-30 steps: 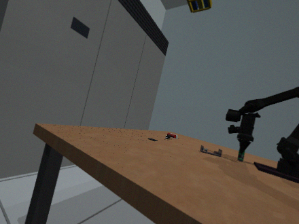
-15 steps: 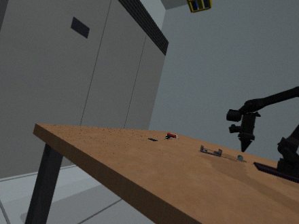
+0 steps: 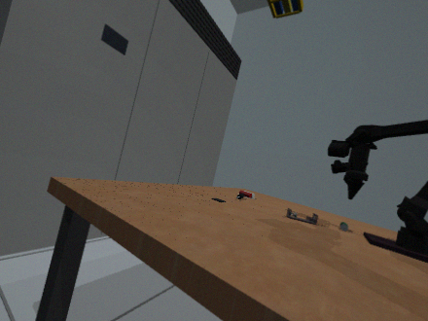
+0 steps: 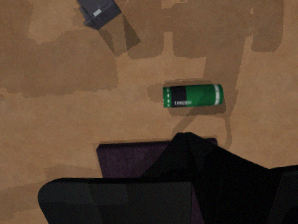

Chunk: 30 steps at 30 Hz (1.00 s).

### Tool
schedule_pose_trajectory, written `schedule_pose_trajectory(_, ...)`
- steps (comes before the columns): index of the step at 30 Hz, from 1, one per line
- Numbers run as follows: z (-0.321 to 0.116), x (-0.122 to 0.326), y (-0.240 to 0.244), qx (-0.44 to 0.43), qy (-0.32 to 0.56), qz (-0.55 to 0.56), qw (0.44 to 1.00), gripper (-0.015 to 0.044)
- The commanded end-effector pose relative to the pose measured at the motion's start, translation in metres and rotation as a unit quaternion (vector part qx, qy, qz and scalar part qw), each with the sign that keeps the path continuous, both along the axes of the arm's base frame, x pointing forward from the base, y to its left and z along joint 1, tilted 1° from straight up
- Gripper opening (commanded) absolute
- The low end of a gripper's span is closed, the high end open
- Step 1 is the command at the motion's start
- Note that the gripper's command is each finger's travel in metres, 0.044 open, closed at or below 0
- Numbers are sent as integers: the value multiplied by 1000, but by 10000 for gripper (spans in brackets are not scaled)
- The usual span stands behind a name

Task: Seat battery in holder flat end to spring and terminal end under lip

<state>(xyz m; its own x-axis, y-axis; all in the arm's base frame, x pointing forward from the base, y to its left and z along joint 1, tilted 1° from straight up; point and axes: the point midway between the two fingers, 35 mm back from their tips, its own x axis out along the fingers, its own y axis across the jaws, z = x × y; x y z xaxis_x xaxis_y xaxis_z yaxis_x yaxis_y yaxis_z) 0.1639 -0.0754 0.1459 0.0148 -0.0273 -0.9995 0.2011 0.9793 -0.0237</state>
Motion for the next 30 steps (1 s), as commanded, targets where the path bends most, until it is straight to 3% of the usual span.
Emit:
schedule_pose_trajectory(1,4,0,0,-2,-2,2,1000,0)
schedule_pose_trajectory(6,0,0,0,0,0,0,1000,0)
schedule_pose_trajectory(8,-2,0,-1,0,1,31,1000,53)
schedule_pose_trajectory(11,-13,1,-6,-3,4,160,987,131)
schedule_pose_trajectory(16,-33,0,-14,-7,10,380,925,249)
schedule_pose_trajectory(25,-65,-4,-25,-14,19,697,716,249)
schedule_pose_trajectory(30,-66,-4,-26,-14,20,703,711,249)
